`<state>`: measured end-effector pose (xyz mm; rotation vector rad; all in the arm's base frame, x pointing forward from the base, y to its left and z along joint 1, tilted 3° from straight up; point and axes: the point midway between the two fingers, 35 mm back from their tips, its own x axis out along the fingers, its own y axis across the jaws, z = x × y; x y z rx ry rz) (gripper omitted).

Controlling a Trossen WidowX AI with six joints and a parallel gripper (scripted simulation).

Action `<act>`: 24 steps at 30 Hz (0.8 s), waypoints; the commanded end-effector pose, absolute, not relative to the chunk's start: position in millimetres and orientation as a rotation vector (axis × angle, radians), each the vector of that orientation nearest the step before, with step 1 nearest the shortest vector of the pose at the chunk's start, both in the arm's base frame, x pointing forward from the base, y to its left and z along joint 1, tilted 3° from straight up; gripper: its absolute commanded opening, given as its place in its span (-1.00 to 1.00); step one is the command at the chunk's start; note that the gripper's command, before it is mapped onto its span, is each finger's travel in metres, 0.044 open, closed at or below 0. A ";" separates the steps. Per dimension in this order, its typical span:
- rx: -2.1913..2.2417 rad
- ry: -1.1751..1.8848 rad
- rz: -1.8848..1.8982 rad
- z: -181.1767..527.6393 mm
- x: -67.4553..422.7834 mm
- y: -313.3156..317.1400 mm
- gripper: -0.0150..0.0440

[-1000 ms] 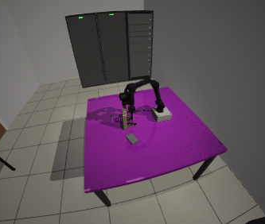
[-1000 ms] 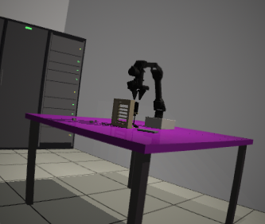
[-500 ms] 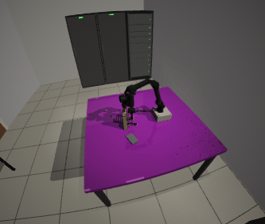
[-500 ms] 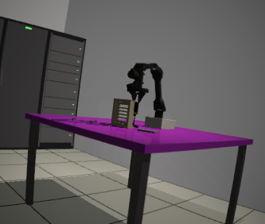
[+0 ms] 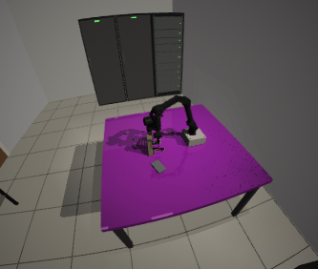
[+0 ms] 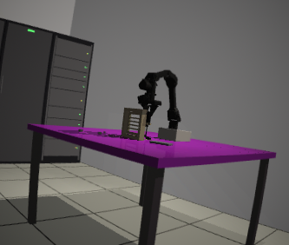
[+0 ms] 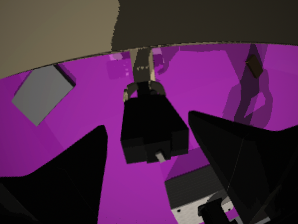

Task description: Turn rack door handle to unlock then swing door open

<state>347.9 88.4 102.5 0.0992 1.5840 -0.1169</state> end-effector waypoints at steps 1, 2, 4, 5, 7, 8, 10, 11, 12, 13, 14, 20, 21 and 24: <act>0.097 1.586 -0.125 95.6 346.6 86.9 0.52; 0.097 1.586 -0.125 94.0 346.5 86.8 0.52; 0.097 1.586 -0.125 90.8 346.1 86.7 0.52; 0.097 1.586 -0.125 89.1 345.9 86.6 0.52; 0.097 1.586 -0.125 85.9 345.5 86.5 0.52; 0.097 1.586 -0.125 84.3 345.3 86.4 0.52; 0.097 1.586 -0.125 82.2 344.9 86.3 0.52; 0.097 1.586 -0.125 81.9 344.9 86.3 0.52; 0.097 1.586 -0.125 81.9 344.9 86.3 0.43; 0.097 1.586 -0.125 81.9 344.9 86.3 0.35; 0.097 1.586 -0.125 81.9 344.9 86.3 0.26; 0.097 1.586 -0.125 81.9 344.9 86.3 -0.08; 0.097 1.586 -0.125 81.9 344.9 86.3 -0.10; 0.097 1.586 -0.125 81.9 344.9 86.3 -0.17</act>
